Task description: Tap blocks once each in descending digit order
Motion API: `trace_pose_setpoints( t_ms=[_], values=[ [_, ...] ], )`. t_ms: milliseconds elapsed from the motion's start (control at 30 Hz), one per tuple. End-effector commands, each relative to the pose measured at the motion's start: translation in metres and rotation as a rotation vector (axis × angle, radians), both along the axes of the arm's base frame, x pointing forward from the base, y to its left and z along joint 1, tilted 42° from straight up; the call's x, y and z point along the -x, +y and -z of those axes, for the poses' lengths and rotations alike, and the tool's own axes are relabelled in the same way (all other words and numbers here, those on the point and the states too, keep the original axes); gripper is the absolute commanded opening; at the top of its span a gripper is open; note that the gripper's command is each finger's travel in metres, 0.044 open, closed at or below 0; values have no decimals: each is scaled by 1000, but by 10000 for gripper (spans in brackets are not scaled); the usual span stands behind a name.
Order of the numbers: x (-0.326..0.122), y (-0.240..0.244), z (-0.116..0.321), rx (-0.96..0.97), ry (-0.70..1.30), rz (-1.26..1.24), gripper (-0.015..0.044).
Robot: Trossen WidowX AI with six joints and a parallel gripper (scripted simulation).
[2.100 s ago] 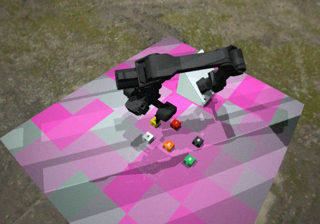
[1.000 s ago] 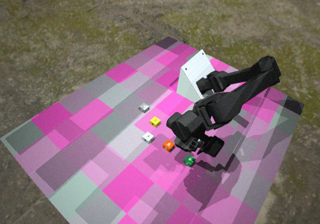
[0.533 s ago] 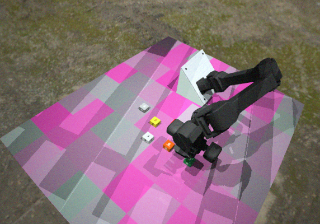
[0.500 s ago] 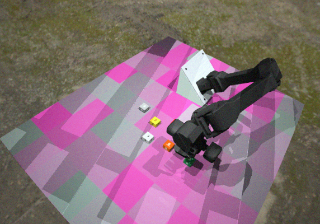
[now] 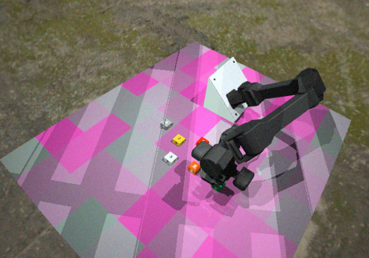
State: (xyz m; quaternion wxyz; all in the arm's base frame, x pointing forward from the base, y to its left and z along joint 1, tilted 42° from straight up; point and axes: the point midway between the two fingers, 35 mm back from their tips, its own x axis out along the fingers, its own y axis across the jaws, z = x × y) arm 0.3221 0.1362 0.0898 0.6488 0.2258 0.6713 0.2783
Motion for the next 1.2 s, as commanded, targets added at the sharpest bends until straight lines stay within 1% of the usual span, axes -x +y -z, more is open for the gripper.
trace_pose_setpoints(
  t_ms=[0,300,433,600,667,800,867,967,1000,1100,1167],
  values=[
    [1,5,5,-5,8,3,20],
    [2,9,10,-6,8,3,20],
    [0,-9,-10,-4,8,3,20],
    [0,-12,-14,-4,8,3,20],
    [-3,-24,-26,-1,8,3,20],
    [-6,-59,-65,0,9,3,20],
    [-5,-65,-71,0,10,3,20],
    [-6,-68,-69,0,10,3,20],
    [-8,-77,-61,3,9,4,20],
    [-10,-124,-18,6,10,4,20],
    [-9,-136,-8,5,10,3,20]
  ],
)
